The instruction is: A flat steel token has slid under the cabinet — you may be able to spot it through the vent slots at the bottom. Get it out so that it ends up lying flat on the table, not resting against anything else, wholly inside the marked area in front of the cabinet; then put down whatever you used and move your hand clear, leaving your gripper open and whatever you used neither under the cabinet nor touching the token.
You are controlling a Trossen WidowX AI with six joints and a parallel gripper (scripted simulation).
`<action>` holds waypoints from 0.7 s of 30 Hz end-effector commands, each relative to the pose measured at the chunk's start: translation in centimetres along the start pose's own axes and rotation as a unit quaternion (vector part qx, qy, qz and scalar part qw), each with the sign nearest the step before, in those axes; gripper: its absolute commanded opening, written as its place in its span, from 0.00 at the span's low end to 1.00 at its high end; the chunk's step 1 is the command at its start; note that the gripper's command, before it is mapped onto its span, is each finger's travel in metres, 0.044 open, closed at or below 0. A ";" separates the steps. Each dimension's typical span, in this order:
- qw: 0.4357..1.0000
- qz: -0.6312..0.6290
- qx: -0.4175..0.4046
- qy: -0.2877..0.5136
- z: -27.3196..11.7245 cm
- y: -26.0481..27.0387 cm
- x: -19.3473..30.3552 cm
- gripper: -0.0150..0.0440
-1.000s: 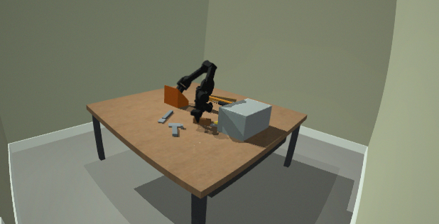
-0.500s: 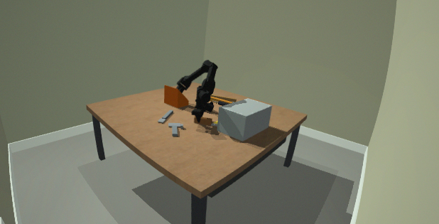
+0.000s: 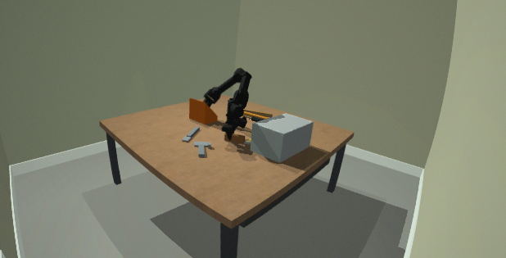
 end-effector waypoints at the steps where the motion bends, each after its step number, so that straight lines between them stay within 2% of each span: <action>1: 1.000 0.000 -0.004 -0.002 0.1 0.5 0.1 0.25; 21: 1.000 0.001 -0.005 -0.002 0.1 2.8 0.3 0.25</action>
Point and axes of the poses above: the point midway between the two fingers, 35 mm back from their tips, its own z axis out along the fingers, its own y axis across the jaws, x = y × z, the point moved 10 cm from there along -z, back along the fingers, and after that the axes turned 6 degrees about z, right-handed, at the moved point
